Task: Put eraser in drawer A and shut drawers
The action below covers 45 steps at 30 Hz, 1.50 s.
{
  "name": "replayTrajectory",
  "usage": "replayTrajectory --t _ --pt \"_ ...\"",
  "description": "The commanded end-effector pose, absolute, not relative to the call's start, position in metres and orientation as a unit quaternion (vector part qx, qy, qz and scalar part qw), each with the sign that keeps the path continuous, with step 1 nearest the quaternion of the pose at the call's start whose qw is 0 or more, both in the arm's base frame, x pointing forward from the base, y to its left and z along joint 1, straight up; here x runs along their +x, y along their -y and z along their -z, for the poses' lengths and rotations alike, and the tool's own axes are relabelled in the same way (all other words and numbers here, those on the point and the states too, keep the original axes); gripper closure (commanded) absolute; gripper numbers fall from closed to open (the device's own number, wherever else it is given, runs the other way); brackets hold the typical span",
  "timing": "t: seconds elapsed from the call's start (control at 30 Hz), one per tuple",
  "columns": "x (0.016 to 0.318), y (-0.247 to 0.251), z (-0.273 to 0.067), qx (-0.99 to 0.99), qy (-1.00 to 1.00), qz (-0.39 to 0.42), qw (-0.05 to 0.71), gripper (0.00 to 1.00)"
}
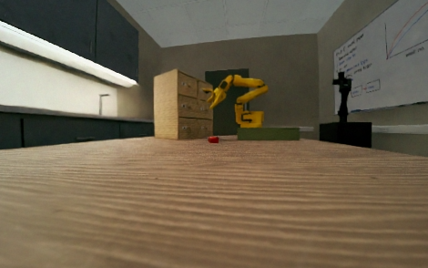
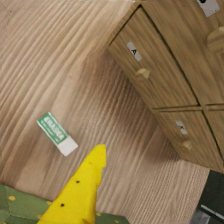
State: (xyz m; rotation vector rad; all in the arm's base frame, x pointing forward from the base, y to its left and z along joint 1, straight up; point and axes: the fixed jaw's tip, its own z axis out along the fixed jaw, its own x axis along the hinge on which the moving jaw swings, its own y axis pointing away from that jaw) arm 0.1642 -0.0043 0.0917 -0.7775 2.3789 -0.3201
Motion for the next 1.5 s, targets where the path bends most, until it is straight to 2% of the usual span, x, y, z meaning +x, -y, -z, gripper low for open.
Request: replayTrajectory --t 0.0,1.47 --pt "0.1661 0.0026 -0.0956 -0.331 -0.88 0.135 0.312 0.5" --pt "0.1643 0.0047 -0.0942 -0.707 -0.62 0.26 0.219 0.5"
